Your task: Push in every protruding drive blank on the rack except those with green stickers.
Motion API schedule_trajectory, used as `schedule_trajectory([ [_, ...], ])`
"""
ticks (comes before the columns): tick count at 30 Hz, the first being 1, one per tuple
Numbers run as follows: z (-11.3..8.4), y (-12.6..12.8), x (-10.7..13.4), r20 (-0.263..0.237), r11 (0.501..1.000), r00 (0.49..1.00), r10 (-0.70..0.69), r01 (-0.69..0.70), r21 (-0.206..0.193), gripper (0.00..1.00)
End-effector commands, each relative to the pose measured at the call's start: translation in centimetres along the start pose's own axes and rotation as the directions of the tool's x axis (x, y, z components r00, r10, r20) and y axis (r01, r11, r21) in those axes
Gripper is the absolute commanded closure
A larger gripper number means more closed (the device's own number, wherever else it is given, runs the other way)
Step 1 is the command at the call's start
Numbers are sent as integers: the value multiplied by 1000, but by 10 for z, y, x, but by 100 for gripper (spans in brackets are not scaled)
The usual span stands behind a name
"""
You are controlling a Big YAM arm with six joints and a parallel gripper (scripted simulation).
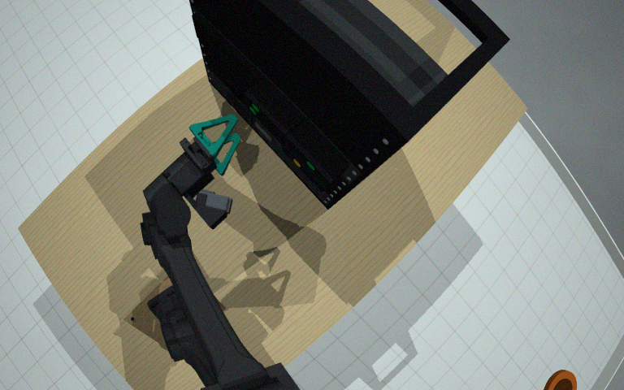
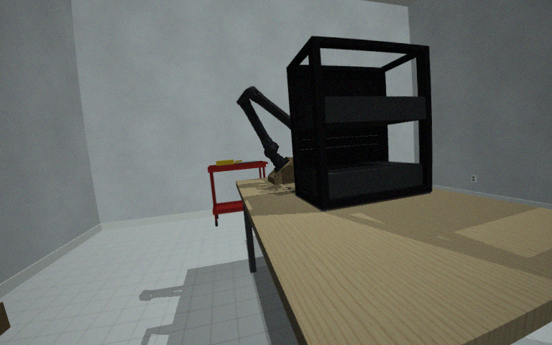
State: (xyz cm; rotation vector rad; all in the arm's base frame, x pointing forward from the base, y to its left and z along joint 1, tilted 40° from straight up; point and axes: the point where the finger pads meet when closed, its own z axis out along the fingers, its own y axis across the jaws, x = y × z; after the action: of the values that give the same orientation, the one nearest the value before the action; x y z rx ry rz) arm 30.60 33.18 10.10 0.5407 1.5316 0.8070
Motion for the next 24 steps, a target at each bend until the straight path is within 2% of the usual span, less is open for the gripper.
schedule_trajectory([
  [1, 5, 11, 2, 7, 999, 999, 33, -33, -11, 0],
  [13, 4, 10, 1, 7, 999, 999, 31, -31, -9, 0],
  [16, 3, 0, -9, 9, 1000, 1000, 16, -16, 5, 0],
  [22, -1, -3, -32, 8, 1000, 1000, 16, -16, 5, 0],
  [24, -1, -3, -32, 8, 1000, 1000, 16, -16, 5, 0],
])
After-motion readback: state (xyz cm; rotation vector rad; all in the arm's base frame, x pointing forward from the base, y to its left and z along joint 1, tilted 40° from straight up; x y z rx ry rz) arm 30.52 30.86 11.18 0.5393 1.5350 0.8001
